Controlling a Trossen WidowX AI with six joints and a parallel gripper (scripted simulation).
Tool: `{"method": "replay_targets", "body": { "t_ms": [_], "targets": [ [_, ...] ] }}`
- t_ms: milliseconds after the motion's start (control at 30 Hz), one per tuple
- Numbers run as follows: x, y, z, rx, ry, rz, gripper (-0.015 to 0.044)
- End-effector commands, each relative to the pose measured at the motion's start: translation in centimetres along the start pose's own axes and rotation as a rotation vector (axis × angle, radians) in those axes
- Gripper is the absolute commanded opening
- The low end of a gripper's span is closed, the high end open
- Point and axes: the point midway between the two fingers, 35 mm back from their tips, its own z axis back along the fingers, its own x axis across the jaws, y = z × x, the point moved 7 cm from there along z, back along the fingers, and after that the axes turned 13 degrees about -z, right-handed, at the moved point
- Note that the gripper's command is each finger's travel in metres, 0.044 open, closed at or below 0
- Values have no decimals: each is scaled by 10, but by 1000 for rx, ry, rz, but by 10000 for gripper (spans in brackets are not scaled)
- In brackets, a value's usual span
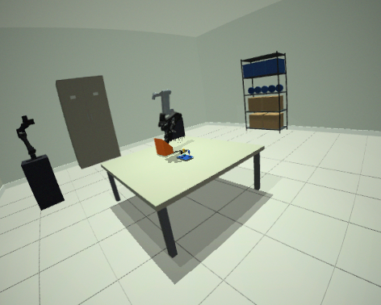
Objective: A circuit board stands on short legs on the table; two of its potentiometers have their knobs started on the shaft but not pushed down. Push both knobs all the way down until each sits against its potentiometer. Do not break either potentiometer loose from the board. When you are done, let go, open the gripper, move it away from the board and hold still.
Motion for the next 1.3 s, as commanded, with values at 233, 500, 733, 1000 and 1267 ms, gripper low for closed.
{"method": "replay_targets", "body": {
  "t_ms": [233,500,733,1000,1267],
  "targets": [
    [3,-6,-15,-59,29,62,190],
    [7,-14,-42,-140,124,94,0],
    [6,-19,-67,-211,239,134,0],
    [-2,-22,-93,-281,406,190,0],
    [-15,-20,-116,-329,606,258,0]
  ]
}}
